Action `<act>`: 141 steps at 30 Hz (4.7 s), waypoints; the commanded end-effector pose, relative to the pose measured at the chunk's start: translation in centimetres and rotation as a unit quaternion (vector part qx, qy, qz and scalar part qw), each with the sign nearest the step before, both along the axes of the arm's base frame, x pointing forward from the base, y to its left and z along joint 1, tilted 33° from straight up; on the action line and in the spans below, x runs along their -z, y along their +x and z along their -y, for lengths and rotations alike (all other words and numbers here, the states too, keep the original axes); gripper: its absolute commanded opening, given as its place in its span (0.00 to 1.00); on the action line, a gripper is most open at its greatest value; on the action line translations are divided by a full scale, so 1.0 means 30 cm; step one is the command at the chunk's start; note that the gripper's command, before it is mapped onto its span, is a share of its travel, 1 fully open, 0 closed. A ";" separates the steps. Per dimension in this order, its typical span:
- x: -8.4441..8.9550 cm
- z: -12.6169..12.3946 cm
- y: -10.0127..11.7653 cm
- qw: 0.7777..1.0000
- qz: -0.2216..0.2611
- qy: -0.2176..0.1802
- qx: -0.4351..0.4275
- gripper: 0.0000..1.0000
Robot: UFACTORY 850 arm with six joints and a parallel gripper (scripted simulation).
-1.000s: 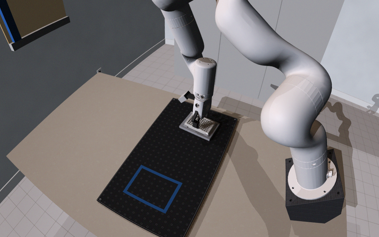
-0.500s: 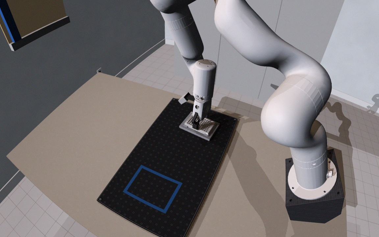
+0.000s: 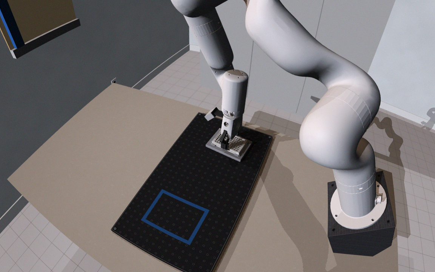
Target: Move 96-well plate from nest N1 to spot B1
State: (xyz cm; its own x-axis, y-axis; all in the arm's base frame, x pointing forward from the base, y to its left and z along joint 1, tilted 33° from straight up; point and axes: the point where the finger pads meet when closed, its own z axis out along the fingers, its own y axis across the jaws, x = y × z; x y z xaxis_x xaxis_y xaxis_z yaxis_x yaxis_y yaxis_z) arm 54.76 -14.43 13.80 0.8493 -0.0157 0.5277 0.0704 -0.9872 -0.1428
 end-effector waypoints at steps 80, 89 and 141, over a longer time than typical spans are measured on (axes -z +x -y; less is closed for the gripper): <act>-0.031 0.007 -0.017 1.000 0.001 0.000 0.000 0.00; -0.048 0.010 -0.028 1.000 0.001 0.000 0.000 0.00; -0.218 0.042 -0.134 1.000 0.001 0.000 0.000 0.00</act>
